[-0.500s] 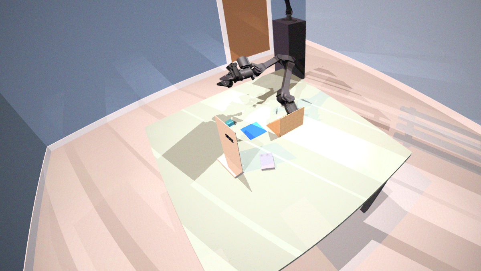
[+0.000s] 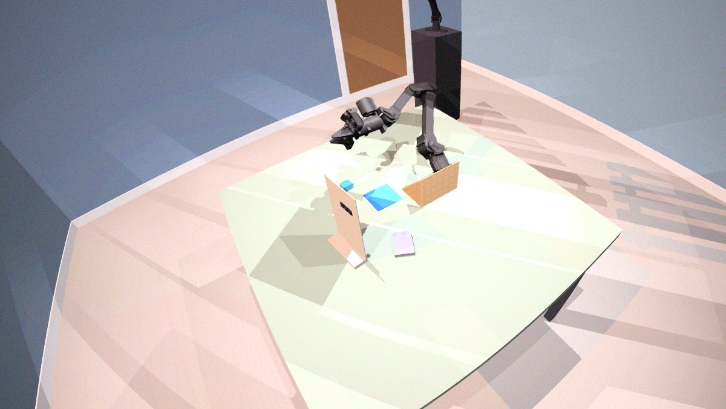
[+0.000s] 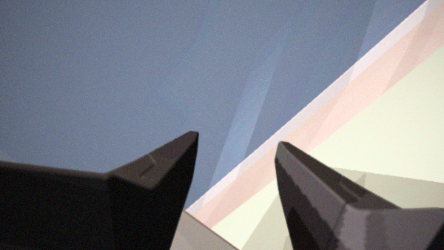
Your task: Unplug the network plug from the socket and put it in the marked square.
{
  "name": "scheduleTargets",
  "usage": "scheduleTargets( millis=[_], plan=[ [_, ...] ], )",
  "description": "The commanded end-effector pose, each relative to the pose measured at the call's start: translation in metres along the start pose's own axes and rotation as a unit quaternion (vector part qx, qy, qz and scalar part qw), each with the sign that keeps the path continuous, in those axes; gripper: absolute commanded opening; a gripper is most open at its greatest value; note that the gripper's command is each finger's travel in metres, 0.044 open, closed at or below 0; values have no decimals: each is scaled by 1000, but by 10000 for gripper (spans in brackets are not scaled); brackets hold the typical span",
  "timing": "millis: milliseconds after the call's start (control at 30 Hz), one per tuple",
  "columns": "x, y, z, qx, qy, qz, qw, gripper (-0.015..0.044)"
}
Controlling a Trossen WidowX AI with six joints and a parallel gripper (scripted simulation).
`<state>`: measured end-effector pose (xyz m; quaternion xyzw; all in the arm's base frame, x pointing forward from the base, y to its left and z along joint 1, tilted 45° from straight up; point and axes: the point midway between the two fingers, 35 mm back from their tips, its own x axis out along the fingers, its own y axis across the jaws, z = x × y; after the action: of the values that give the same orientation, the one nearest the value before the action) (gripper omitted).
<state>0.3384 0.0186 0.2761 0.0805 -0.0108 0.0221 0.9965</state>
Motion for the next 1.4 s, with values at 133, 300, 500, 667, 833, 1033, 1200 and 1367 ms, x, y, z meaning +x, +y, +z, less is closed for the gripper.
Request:
scheduleTargets(
  millis=[133, 300, 500, 667, 833, 1033, 1200, 1367],
  plan=[
    [11, 8, -62, 78, 40, 16, 996, 156],
    [9, 13, -95, 121, 62, 23, 990, 156],
    [2, 19, -132, 171, 89, 28, 981, 156],
    [-8, 23, -160, 211, 113, 31, 970, 156],
    [-22, 26, -186, 250, 136, 31, 958, 156],
    [-42, 29, -211, 296, 165, 29, 941, 156],
    [-48, 29, -217, 307, 172, 28, 936, 156],
    [-42, 30, -217, 307, 172, 28, 936, 156]
  ],
)
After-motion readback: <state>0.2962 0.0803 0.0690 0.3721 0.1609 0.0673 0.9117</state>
